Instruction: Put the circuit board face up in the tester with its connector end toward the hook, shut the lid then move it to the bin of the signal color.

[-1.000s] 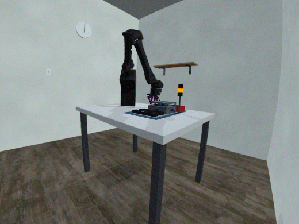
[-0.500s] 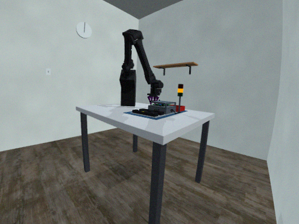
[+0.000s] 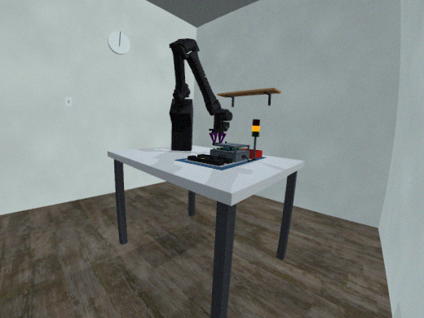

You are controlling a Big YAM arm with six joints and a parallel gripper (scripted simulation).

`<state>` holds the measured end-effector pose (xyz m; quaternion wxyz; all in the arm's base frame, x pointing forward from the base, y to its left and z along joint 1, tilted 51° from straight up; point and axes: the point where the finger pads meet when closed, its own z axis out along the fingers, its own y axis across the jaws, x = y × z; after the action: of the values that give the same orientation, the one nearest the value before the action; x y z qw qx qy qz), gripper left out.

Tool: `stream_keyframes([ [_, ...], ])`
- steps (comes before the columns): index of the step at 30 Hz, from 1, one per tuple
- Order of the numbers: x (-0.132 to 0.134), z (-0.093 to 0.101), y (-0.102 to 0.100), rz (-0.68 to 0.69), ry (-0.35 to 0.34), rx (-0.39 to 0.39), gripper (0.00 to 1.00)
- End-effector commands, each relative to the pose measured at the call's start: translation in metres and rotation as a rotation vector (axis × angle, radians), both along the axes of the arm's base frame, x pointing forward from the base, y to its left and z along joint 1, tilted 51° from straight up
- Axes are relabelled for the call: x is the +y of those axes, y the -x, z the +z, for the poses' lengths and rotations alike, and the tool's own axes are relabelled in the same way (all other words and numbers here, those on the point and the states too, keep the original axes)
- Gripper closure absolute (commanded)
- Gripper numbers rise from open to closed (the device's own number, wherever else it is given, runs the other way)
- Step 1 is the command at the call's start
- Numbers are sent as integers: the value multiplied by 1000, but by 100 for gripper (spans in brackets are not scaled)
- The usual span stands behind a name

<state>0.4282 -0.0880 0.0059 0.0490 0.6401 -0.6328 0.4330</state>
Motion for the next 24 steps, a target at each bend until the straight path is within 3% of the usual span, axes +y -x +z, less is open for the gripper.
stream_keyframes([
  [1, 19, 8, 9, 10, -13, -3, 52],
  [13, 60, 56, 33, 10, -18, -23, 52],
  [16, 62, 58, 35, 10, -18, -23, 52],
  [17, 63, 50, 38, 10, -12, 5, 52],
  [20, 65, 60, 41, 10, -17, -16, 52],
  [24, 66, 56, 42, 11, -14, -2, 52],
])
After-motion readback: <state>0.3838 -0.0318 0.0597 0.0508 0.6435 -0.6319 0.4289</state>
